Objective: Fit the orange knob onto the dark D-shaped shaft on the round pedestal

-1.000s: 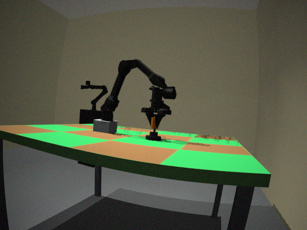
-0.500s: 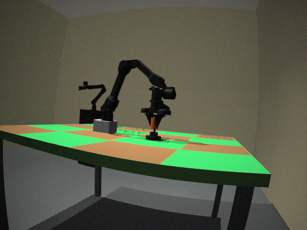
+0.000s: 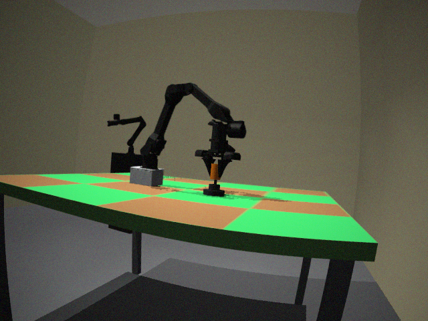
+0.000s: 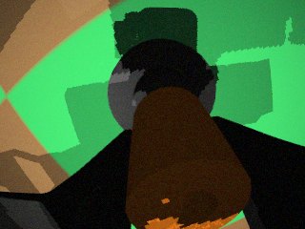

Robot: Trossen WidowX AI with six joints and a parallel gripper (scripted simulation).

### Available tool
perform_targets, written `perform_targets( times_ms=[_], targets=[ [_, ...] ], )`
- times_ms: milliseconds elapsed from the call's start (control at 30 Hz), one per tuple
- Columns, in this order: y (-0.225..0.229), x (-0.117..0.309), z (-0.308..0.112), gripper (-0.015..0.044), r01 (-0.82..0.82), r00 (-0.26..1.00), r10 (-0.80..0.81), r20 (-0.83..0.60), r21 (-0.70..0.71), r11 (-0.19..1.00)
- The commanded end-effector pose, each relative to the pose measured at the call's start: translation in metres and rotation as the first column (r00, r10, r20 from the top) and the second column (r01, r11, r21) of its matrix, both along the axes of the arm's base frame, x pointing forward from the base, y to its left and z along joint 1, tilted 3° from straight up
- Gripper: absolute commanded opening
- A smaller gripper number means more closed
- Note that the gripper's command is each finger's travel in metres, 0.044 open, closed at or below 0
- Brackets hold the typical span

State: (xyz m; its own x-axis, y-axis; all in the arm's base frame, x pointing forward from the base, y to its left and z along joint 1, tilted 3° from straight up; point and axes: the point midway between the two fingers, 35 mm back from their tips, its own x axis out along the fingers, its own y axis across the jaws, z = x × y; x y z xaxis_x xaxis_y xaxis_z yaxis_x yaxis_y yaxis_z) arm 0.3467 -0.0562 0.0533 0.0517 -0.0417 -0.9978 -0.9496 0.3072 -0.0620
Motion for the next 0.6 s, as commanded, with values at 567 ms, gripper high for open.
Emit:
perform_targets(
  times_ms=[567],
  targets=[
    [-0.0002,-0.0007,-0.0031,0.0000,-0.037,0.999,0.037,0.004,-0.002,0.999]
  ],
)
